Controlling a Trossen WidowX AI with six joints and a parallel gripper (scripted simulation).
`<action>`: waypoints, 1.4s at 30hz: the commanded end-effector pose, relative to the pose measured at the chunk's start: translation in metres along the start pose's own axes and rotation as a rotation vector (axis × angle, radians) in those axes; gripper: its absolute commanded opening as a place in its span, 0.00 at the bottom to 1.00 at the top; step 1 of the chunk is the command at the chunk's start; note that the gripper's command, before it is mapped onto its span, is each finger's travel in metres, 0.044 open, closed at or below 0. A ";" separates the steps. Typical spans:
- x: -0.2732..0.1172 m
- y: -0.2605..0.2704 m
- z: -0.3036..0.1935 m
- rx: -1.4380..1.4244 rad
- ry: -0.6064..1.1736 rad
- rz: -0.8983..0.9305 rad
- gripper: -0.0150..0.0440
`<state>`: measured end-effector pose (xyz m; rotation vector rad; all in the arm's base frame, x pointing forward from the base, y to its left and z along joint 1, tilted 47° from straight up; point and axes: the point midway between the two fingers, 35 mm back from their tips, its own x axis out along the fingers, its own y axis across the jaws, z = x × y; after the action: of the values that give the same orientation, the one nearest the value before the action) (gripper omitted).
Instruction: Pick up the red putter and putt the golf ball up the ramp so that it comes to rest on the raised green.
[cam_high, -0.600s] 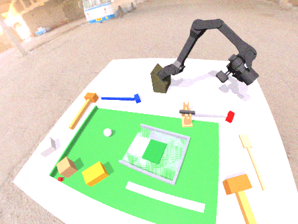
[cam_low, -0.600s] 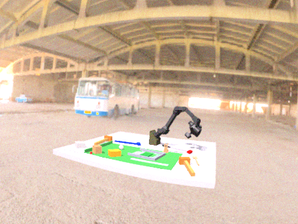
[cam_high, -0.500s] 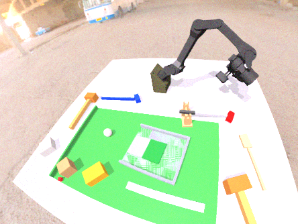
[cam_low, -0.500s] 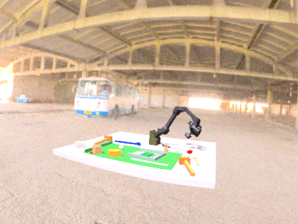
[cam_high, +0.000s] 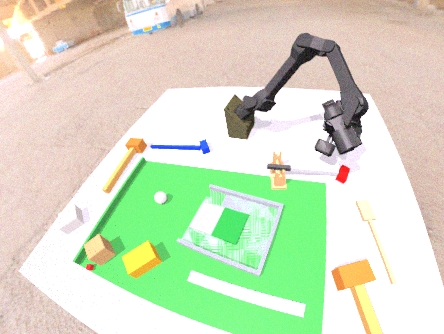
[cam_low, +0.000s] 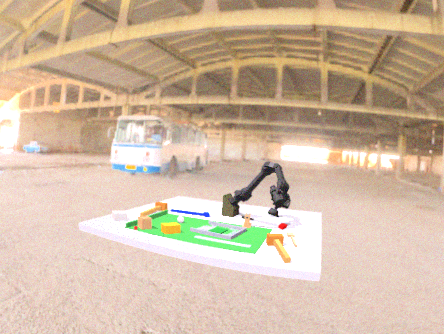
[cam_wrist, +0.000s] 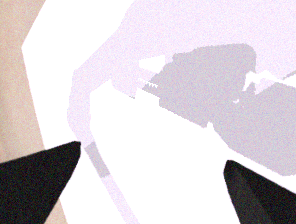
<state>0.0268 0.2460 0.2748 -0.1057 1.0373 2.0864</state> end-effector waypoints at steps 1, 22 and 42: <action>-0.034 -0.063 -0.010 -0.255 -0.147 -0.120 1.00; -0.116 -0.147 -0.066 -0.765 -0.311 -0.518 1.00; -0.095 -0.156 -0.054 -0.766 -0.311 -0.518 1.00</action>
<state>0.1867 0.2019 0.1750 -0.3712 -0.0163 1.8218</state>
